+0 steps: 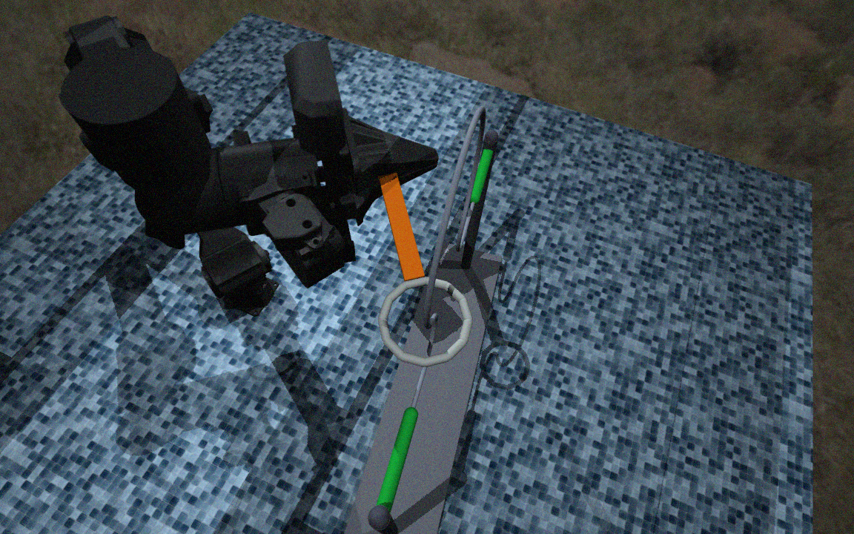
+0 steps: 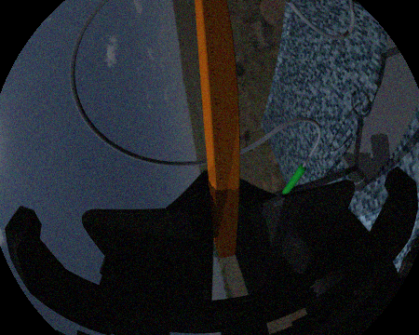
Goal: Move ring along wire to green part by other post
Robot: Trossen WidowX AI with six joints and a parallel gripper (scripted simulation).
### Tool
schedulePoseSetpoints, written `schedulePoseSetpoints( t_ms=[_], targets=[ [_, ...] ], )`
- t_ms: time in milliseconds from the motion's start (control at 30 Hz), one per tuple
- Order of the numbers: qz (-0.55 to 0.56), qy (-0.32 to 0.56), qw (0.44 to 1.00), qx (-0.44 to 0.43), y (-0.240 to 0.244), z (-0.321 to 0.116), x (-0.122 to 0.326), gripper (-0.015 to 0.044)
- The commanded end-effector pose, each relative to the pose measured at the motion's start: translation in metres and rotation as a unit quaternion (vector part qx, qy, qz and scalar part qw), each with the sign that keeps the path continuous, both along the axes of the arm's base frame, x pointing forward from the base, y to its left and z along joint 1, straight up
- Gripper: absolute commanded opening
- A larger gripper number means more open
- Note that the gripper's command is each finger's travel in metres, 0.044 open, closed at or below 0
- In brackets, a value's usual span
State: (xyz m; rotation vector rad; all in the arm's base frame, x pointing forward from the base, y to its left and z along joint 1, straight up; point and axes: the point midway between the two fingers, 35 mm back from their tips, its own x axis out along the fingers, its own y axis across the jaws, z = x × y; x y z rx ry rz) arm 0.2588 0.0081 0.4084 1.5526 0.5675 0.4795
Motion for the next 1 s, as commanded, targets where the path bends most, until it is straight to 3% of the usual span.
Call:
schedulePoseSetpoints(
  t_ms=[0, 967],
  targets=[
    [0.001, -0.005, 0.999, -0.032, 0.000, -0.001, 0.001, -0.0150],
    [-0.003, -0.018, 0.975, -0.221, -0.002, -0.014, 0.001, -0.0150]
  ],
)
